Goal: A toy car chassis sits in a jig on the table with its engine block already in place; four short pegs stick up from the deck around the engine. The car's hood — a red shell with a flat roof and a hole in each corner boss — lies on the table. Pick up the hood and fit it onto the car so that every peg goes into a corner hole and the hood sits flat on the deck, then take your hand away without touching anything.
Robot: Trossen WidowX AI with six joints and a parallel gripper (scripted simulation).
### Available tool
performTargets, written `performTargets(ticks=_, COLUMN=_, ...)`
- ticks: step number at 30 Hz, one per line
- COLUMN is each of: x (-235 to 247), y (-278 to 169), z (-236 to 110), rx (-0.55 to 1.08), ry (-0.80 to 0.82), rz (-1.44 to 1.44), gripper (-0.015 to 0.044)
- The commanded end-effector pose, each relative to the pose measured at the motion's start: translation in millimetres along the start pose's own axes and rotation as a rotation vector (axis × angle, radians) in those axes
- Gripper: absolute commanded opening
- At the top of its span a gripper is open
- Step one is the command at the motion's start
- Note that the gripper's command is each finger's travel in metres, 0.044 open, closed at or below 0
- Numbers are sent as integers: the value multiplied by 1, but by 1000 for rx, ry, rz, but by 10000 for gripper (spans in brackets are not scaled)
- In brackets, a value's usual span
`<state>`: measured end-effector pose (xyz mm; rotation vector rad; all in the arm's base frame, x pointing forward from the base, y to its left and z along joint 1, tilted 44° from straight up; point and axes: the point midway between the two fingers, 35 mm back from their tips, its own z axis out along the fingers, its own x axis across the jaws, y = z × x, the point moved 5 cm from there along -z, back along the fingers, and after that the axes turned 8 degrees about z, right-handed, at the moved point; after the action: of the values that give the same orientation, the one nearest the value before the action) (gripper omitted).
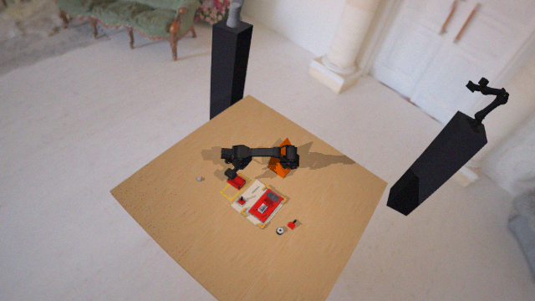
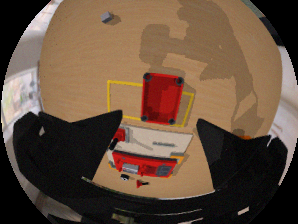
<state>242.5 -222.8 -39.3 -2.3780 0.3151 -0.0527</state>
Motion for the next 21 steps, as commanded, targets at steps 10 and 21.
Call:
performTargets(ticks=10, x=0, y=0, z=15, rx=8, ry=-1, rz=6, gripper=440)
performTargets(ticks=21, x=-1, y=0, z=25, rx=8, ry=-1, rz=6, gripper=440)
